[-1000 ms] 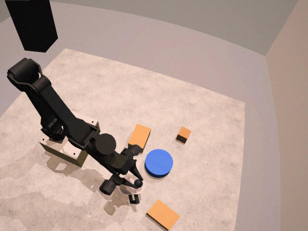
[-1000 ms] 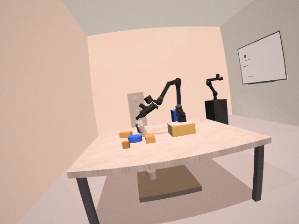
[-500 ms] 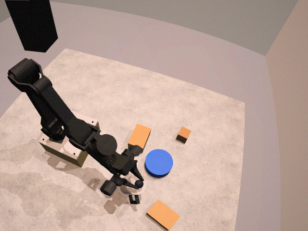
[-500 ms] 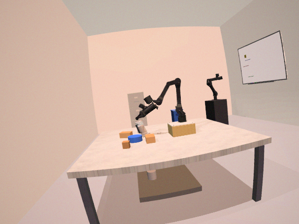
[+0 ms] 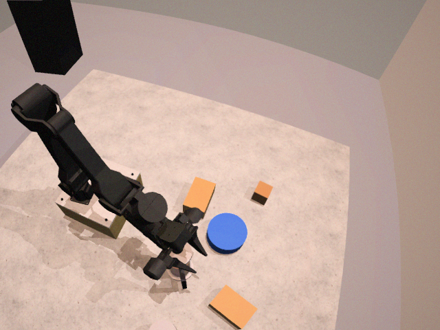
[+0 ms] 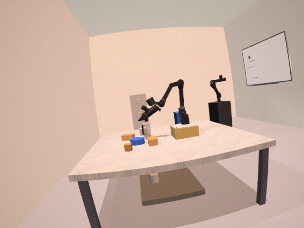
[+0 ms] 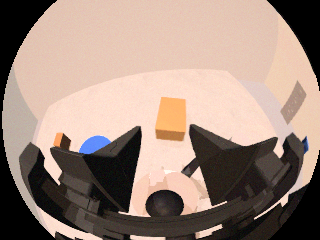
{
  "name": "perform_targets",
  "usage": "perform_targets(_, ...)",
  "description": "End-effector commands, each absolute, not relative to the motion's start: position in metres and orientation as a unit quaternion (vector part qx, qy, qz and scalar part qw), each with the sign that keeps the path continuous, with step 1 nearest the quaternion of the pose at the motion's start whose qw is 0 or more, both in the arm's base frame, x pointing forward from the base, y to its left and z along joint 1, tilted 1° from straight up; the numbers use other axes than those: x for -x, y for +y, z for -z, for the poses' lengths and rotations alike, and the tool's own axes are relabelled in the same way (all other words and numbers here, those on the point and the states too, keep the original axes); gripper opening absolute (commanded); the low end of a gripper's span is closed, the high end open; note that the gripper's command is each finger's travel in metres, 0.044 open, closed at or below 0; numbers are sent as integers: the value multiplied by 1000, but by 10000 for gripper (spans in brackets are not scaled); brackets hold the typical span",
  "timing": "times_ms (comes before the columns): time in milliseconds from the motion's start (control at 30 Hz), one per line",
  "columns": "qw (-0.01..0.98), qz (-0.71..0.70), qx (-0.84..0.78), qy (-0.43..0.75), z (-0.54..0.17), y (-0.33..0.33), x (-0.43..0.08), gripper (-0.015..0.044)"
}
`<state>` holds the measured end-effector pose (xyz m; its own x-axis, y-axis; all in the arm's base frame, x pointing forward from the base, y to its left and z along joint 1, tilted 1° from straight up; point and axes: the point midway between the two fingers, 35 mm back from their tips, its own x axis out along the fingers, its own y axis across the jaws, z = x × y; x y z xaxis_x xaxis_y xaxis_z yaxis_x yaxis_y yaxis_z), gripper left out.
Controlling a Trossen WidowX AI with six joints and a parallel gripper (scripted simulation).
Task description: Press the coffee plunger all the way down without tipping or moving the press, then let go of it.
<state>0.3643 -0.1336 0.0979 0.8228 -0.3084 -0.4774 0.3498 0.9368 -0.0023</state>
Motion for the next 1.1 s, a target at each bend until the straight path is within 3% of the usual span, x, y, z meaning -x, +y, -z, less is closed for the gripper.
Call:
perform_targets(0, 953, 173, -43, 243, -98, -134, -364, 304)
perform_targets(200, 953, 173, -43, 243, -98, -134, -364, 440)
perform_targets(567, 955, 171, -43, 237, -112, -132, -362, 440)
perform_targets(1067, 951, 171, -41, 254, -173, -110, -305, 440)
